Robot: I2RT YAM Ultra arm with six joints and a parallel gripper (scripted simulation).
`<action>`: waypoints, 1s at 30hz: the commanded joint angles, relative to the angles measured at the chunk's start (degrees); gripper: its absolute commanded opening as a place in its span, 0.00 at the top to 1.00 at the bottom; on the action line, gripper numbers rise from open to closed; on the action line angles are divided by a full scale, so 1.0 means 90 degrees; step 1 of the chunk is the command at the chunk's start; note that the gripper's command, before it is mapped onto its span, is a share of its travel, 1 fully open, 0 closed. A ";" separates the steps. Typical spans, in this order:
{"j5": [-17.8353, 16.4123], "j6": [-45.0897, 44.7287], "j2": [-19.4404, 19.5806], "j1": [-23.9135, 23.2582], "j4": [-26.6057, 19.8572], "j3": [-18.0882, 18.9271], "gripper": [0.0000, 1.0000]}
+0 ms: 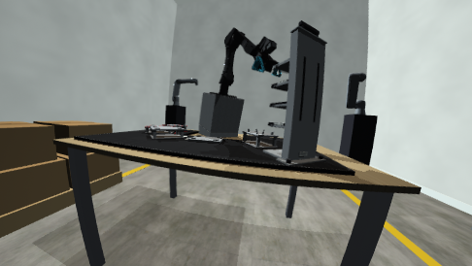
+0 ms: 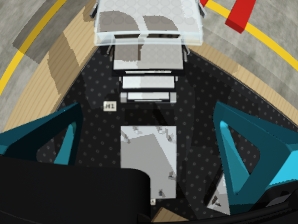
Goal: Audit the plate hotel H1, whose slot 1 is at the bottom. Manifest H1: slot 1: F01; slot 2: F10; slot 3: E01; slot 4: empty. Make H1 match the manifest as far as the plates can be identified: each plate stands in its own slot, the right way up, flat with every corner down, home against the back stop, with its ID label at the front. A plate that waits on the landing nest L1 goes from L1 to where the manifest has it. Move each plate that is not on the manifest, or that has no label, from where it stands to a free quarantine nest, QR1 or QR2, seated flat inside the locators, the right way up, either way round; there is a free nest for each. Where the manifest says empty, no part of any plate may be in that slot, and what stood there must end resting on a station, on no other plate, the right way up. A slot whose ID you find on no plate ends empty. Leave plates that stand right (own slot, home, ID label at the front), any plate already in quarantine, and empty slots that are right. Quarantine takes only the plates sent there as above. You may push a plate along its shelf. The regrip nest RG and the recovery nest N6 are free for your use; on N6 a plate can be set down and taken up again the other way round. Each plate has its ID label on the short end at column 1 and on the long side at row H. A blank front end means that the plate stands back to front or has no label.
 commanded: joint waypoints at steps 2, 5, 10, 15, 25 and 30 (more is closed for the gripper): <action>0.0001 -0.0008 -0.0033 -0.0003 0.0039 0.0042 0.00; 0.0001 -0.0008 -0.0033 -0.0003 0.0039 0.0042 0.00; 0.0001 -0.0008 -0.0033 -0.0003 0.0039 0.0042 0.00; 0.0037 0.0018 -0.0176 0.0041 0.0049 -0.0118 0.00; 0.0115 0.0075 -0.0467 0.0136 0.0056 -0.0431 0.00; 0.0167 0.0113 -0.0652 0.0200 0.0050 -0.0621 0.00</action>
